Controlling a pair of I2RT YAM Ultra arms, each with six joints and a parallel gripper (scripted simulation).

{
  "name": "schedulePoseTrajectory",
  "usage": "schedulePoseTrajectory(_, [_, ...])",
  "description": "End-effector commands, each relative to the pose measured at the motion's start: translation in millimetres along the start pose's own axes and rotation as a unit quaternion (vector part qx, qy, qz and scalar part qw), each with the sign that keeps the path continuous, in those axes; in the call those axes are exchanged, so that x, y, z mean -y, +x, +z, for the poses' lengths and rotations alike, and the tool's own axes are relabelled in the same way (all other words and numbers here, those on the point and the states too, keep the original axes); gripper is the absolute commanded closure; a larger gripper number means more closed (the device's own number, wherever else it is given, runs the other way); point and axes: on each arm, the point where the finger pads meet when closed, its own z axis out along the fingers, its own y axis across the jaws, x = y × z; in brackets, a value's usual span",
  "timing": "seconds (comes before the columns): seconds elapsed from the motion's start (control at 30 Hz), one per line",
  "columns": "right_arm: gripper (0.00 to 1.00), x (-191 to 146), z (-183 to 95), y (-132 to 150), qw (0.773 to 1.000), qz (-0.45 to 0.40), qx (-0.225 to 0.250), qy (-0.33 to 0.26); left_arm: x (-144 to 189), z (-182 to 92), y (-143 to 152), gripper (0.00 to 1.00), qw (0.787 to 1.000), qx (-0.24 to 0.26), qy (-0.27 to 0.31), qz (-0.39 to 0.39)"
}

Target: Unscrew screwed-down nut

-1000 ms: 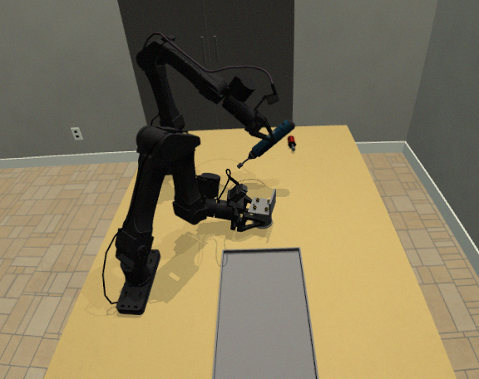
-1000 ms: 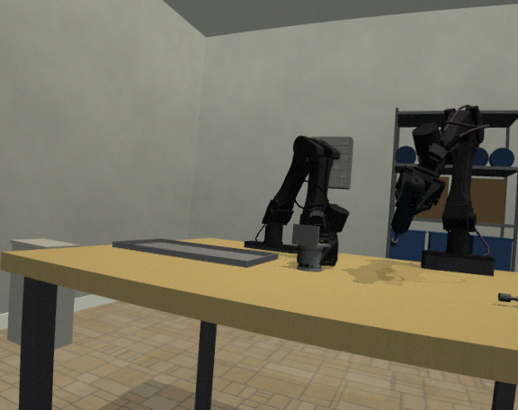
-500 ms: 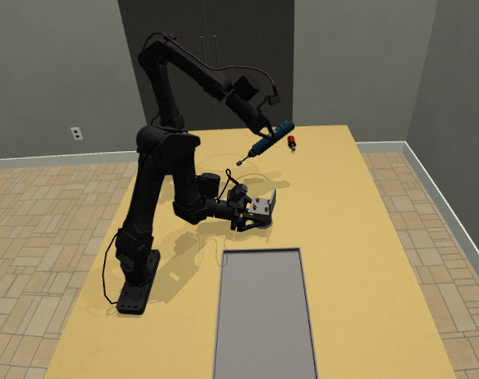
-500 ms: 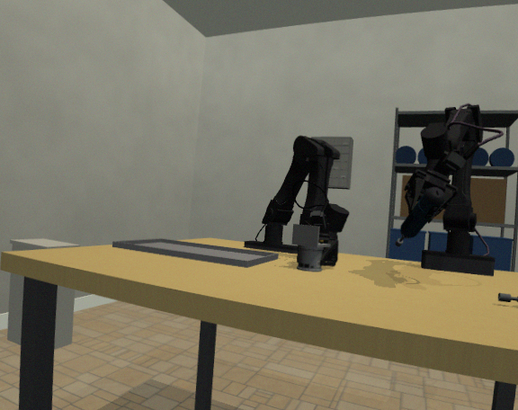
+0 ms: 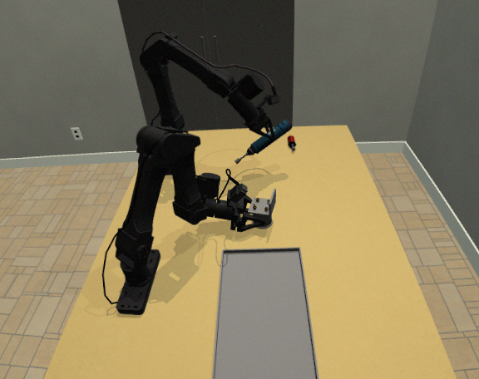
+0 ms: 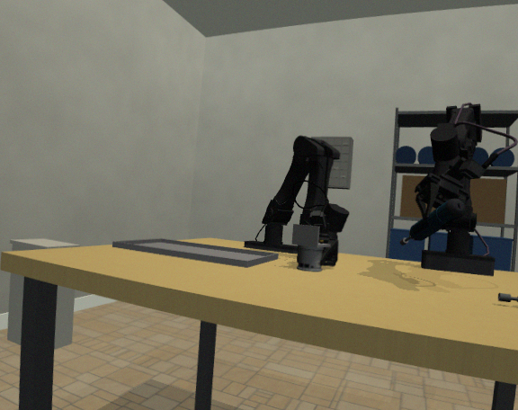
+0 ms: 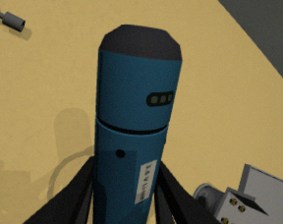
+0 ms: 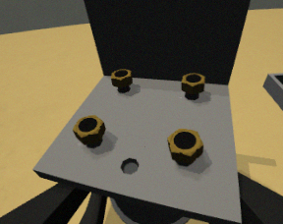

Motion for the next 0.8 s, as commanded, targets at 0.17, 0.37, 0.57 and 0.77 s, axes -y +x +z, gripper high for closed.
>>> schedulePoseTrajectory(0.17, [0.41,-2,3,2,1.000,-0.001,-0.005,-0.001,-14,-4,-25,0.58,0.997,0.001,-0.026,-0.073])
schedulePoseTrajectory(0.37, [0.41,-2,3,2,1.000,-0.001,-0.005,-0.001,-8,-15,-37,0.58,0.997,0.022,-0.011,-0.079])
schedulePoseTrajectory(0.57, [0.41,-2,3,2,1.000,-0.001,-0.005,-0.001,-37,-9,-26,0.58,0.990,-0.012,-0.061,-0.124])
schedulePoseTrajectory(0.77, [0.41,-2,3,2,1.000,-0.001,-0.005,-0.001,-50,-16,-30,0.58,0.984,-0.018,-0.078,-0.161])
